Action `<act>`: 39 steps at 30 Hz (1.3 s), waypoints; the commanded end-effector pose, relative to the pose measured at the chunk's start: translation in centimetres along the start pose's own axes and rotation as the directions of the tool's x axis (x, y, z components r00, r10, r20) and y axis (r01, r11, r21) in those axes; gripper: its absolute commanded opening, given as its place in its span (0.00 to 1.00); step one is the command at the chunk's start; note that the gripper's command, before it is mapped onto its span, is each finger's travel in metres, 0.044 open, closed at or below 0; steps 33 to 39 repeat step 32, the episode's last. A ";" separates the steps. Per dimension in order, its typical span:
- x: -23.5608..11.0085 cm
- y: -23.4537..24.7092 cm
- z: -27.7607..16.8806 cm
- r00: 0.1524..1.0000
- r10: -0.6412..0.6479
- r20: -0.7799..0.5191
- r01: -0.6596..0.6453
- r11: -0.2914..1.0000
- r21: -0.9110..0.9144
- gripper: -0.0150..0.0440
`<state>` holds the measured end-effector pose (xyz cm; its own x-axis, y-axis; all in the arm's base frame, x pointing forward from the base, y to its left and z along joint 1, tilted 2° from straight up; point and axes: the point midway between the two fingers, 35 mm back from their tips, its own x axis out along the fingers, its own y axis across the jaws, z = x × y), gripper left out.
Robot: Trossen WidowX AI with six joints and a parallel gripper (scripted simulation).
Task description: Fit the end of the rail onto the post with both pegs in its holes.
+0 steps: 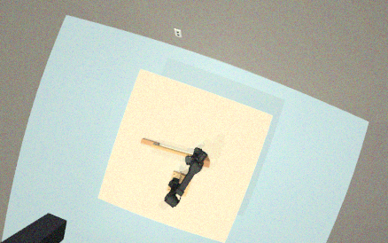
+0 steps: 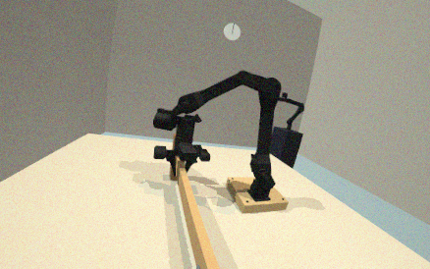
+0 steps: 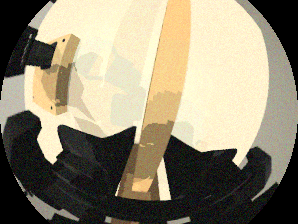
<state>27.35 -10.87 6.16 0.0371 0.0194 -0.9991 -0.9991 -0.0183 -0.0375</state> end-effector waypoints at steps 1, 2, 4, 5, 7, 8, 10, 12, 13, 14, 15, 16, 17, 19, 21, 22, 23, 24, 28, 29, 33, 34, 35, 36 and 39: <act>0.0 0.0 0.0 1.000 0.000 0.000 0.000 1.000 0.000 0.70; 0.0 0.0 0.0 1.000 0.000 0.000 0.000 1.000 0.000 0.74; 0.0 0.0 0.0 1.000 0.000 0.000 0.000 1.000 0.000 0.83; 0.0 0.0 0.0 1.000 0.000 0.000 0.000 1.000 0.000 0.88; 0.0 0.0 0.0 1.000 0.000 0.000 0.000 1.000 0.000 0.97; 0.0 0.0 0.0 1.000 0.000 0.000 0.000 1.000 0.000 1.00; 0.0 0.0 0.0 1.000 0.000 0.000 0.000 1.000 0.000 1.00; 0.0 0.0 0.0 1.000 0.000 0.000 0.000 1.000 0.000 1.00; 0.0 0.0 0.0 1.000 0.000 0.000 0.000 1.000 0.000 1.00; -0.1 0.0 0.2 1.000 -0.001 0.000 0.001 1.000 0.000 1.00; -0.6 -0.1 0.7 1.000 -0.001 -0.001 0.001 1.000 0.000 1.00; -1.5 -0.1 1.5 1.000 -0.002 -0.002 0.002 1.000 0.000 1.00; -2.3 -0.1 2.4 1.000 -0.004 -0.003 0.004 1.000 0.001 1.00; -2.9 0.0 3.1 1.000 -0.005 -0.004 0.005 1.000 0.001 1.00; -2.9 0.0 3.1 1.000 -0.005 -0.004 0.005 1.000 0.001 1.00; -2.9 0.0 3.1 1.000 -0.005 -0.004 0.005 1.000 0.001 1.00; -2.9 0.0 3.1 1.000 -0.005 -0.004 0.005 1.000 0.001 1.00; -2.9 0.0 3.1 1.000 -0.005 -0.004 0.005 1.000 0.001 1.00; -2.9 0.0 3.1 1.000 -0.005 -0.004 0.005 1.000 0.001 1.00; -2.9 0.0 3.1 1.000 -0.005 -0.004 0.005 1.000 0.001 1.00; -2.9 0.0 3.1 1.000 -0.005 -0.004 0.005 1.000 0.001 1.00; -2.9 0.0 3.1 1.000 -0.005 -0.004 0.005 1.000 0.001 1.00; -2.9 0.0 3.1 1.000 -0.005 -0.004 0.005 1.000 0.001 1.00; -2.9 0.0 3.1 1.000 -0.005 -0.004 0.005 1.000 0.001 1.00; -2.9 0.0 3.1 1.000 -0.005 -0.004 0.005 1.000 0.001 1.00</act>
